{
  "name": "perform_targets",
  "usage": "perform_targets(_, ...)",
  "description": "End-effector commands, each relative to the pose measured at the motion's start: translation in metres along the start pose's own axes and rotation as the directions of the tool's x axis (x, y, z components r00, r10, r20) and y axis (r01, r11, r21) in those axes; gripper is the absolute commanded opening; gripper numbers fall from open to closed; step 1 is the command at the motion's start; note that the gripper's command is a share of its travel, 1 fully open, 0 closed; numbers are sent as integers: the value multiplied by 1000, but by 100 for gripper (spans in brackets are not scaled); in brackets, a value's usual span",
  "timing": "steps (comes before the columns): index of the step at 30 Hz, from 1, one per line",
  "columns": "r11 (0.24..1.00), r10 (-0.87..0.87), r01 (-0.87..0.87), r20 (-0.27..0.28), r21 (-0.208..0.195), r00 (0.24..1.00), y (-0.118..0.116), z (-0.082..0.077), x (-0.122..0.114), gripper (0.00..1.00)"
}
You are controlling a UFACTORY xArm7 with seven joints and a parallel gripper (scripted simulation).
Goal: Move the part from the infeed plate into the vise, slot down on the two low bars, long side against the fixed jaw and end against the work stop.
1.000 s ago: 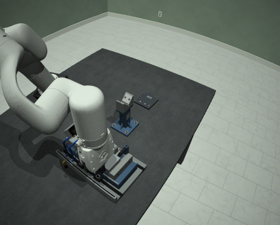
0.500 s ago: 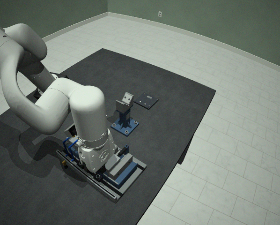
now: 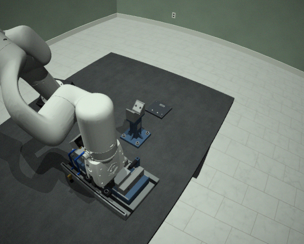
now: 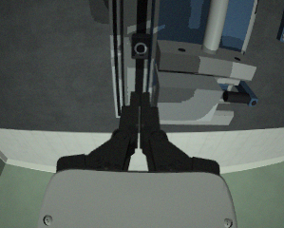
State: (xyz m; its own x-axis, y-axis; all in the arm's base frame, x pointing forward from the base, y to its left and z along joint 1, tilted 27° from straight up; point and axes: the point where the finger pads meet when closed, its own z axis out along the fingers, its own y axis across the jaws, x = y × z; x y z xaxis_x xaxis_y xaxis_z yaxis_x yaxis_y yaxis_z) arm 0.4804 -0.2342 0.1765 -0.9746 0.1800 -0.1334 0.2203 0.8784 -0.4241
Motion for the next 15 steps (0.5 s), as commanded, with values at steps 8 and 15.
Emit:
perform_targets(8,1000,-1,1,5,1,1000,0,-1,-2,0)
perform_targets(15,1000,-1,1,5,1,1000,0,1,-2,0)
